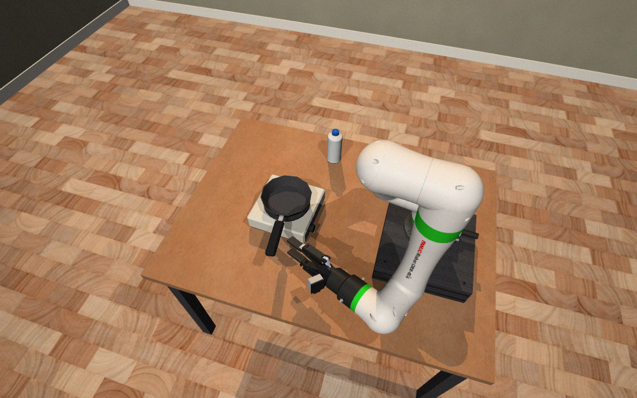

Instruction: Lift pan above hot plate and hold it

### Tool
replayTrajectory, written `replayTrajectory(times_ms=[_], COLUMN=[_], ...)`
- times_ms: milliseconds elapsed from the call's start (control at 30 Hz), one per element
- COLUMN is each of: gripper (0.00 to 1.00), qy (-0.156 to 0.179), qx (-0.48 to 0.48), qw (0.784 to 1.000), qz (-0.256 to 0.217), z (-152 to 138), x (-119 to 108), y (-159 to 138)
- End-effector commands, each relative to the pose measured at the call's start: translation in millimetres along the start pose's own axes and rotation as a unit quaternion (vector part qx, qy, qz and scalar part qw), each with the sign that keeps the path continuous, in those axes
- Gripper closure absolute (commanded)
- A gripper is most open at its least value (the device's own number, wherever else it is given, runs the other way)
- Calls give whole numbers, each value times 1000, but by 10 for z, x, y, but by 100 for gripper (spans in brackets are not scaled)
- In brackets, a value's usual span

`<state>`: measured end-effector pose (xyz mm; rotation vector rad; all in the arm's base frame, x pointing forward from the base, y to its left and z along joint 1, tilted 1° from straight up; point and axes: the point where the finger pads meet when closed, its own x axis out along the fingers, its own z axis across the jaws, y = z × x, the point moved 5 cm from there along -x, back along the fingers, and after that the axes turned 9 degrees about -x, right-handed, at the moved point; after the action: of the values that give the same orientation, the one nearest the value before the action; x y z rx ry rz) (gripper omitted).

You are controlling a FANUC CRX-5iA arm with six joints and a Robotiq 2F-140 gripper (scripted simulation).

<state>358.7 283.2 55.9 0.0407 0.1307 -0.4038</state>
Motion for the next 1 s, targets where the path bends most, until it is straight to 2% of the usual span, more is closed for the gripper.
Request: replayTrajectory(times_ms=[0,967], gripper=[59,59], qy=[0,0], qx=[1,1], qw=[1000,1000], qz=[0,0], z=[5,5], x=[-1,97], y=[2,2])
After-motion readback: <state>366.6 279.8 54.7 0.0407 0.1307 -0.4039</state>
